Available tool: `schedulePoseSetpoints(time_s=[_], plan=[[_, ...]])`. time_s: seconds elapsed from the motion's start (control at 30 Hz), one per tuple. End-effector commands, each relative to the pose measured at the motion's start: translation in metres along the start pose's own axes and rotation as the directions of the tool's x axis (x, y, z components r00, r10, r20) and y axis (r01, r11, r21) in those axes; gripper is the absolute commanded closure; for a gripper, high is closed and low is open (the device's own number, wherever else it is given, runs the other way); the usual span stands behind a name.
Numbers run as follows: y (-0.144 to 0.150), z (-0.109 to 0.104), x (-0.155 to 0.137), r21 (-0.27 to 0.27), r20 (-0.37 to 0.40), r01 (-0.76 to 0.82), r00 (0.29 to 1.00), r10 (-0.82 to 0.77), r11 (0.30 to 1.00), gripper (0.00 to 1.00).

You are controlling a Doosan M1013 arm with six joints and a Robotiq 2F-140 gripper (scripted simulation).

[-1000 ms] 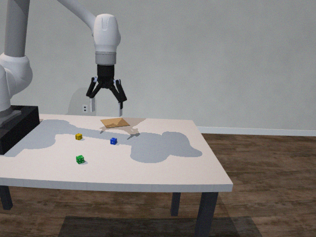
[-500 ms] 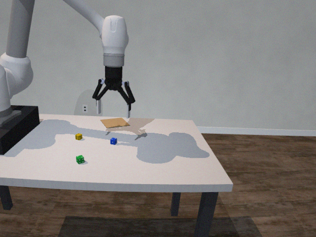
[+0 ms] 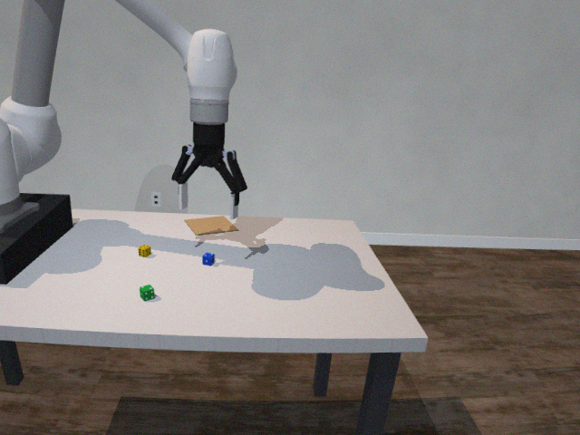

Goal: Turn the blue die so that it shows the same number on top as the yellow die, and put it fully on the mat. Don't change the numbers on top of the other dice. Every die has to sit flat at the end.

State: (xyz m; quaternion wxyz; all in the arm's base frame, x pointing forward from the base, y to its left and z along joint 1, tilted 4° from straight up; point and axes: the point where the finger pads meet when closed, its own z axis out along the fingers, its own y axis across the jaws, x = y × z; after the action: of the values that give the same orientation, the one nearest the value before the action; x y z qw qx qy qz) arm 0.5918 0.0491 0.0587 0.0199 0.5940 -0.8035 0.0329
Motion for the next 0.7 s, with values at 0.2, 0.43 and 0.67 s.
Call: schedulePoseSetpoints(time_s=[0.2, 0.43, 0.67], plan=[[-0.001, 0.009, 0.0, 0.0, 0.0, -0.351, 0.936, 0.351, 0.936, 0.0], [-0.001, 0.013, 0.0, 0.0, 0.0, -0.529, 0.848, 0.529, 0.848, 0.0], [-0.001, 0.018, 0.0, 0.0, 0.0, -0.697, 0.717, 0.697, 0.717, 0.0]])
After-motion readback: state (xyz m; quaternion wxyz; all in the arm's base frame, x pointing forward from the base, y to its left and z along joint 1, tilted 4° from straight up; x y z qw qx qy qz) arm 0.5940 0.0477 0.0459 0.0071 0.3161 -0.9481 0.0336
